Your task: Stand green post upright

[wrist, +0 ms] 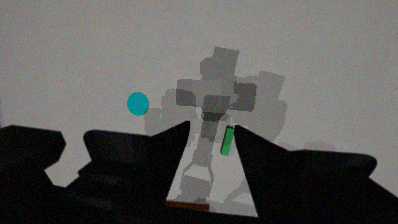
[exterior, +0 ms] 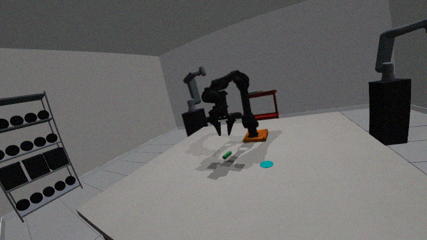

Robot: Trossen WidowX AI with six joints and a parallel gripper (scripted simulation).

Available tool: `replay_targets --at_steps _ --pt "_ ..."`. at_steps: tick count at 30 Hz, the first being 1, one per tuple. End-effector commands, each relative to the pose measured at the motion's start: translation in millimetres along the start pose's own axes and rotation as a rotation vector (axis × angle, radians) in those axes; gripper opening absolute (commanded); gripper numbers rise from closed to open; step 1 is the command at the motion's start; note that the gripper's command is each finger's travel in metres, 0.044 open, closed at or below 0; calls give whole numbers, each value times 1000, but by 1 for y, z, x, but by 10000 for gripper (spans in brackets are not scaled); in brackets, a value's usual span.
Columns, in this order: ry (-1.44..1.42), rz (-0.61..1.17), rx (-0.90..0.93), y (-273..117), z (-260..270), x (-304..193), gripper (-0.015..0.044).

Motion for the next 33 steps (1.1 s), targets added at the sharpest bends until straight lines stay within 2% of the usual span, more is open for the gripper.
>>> replay_targets --at_steps 1,6,11,21,25,33 --pt "47 101 -42 6 -18 -1 233" --pt "113 227 -78 12 -41 -3 233" --pt "125 249 -84 14 -45 -4 233" --pt "125 249 -84 113 -52 -27 233" --pt "125 250 -84 127 -53 -34 233" --pt "125 250 -84 127 -53 -34 23"
Point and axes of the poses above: the point midway between the two fingers, 35 mm back from their tips, its own y axis out along the fingers, its own z axis across the jaws, x = y × z, the point moved 10 cm from there along -y, back along the fingers, and after that the axes turned 8 degrees about y, right-handed, at the moved point
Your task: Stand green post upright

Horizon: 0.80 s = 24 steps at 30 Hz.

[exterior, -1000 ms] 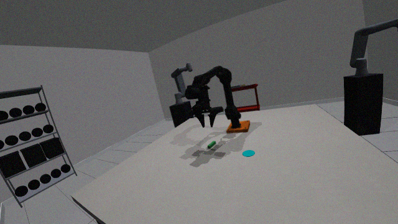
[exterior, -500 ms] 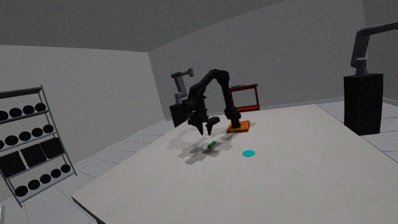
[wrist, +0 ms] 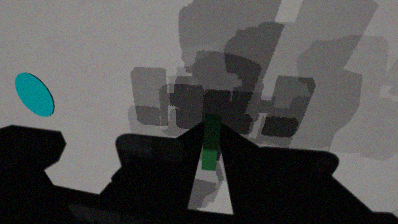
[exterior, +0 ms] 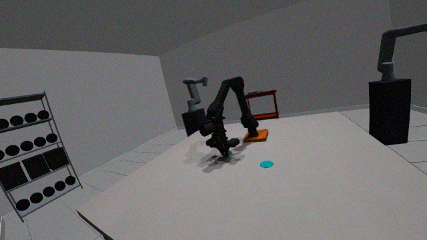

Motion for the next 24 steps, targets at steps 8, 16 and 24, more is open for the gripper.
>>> replay_targets --at_steps 8,16,24 --pt "-5 1 -5 -9 0 2 23" --pt "-5 1 -5 -33 0 5 23" --pt "-5 0 -5 -58 0 7 23"
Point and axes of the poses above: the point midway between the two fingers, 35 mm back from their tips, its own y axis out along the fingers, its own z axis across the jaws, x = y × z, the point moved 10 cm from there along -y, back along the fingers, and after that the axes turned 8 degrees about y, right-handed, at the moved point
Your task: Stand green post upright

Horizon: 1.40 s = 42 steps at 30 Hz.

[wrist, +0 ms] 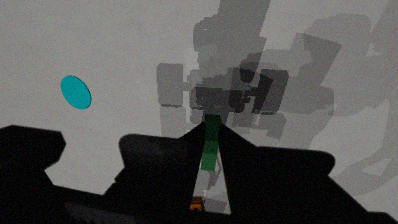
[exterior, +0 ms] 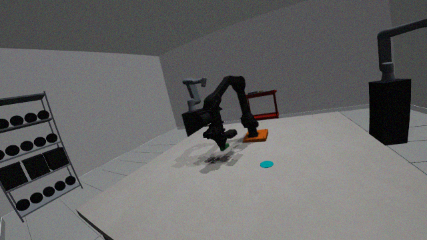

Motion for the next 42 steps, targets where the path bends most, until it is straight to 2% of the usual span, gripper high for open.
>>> replay_targets --at_steps 1,19,42 --pt "-4 1 -5 -11 0 0 23" --pt "-4 2 -5 -66 0 -7 23" --pt "-264 -15 14 -72 55 5 23"
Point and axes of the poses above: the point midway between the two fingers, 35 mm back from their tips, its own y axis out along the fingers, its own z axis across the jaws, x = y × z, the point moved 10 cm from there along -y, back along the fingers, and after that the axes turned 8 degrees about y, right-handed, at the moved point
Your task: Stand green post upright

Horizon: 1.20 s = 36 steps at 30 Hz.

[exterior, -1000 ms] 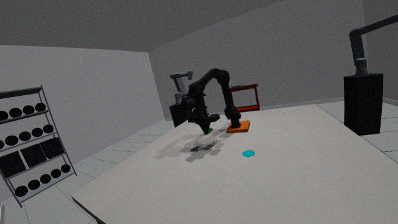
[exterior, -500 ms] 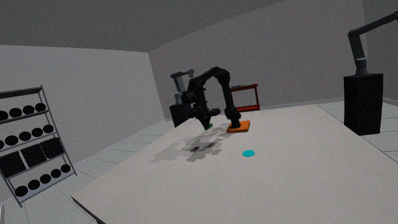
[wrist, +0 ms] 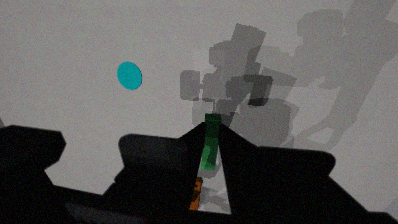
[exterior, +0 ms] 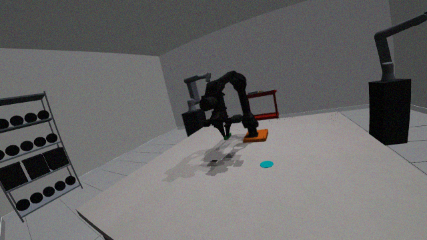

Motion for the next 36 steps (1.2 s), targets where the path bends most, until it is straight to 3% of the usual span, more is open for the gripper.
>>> replay_targets --at_steps 1,36 --pt "-47 2 -2 0 8 3 23" --pt "-524 12 6 -7 82 23 23"
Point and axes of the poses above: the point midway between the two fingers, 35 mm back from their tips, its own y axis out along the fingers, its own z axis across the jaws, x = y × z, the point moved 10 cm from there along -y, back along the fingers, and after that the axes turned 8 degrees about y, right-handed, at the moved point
